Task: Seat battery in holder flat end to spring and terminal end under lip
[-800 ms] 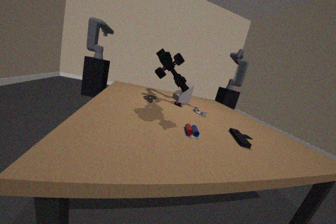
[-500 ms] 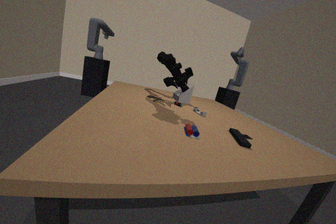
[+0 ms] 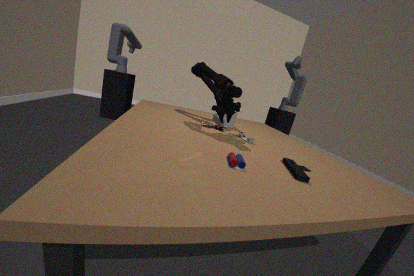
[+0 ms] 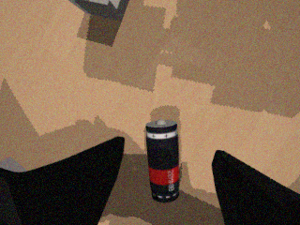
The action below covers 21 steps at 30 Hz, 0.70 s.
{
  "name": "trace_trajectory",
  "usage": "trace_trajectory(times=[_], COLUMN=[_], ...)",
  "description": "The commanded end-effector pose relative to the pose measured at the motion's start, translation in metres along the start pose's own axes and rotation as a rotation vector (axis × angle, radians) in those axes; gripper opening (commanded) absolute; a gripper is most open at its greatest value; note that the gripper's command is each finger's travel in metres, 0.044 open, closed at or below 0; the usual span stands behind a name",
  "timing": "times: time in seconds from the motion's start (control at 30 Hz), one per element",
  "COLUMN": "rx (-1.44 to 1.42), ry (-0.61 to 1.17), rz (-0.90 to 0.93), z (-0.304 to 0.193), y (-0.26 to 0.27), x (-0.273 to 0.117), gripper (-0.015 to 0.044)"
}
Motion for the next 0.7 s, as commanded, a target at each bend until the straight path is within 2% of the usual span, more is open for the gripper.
trace_trajectory(times=[0.0,0.67], rx=[-0.221,-0.221], ry=[0.118,0.116], rz=[-0.093,-0.088], z=[-0.015,-0.015], y=[0.007,0.006], x=[0.003,0.015], gripper=[0.0248,0.0248])
Point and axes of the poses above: the point midway between the two fingers, 35 mm back from their tips, its own x axis out along the fingers, its own y axis across the jaws, z = x × y, the point moved 9 cm from there along -x, back along the fingers, and after that the axes turned 15 degrees about x, right-handed, at the moved point
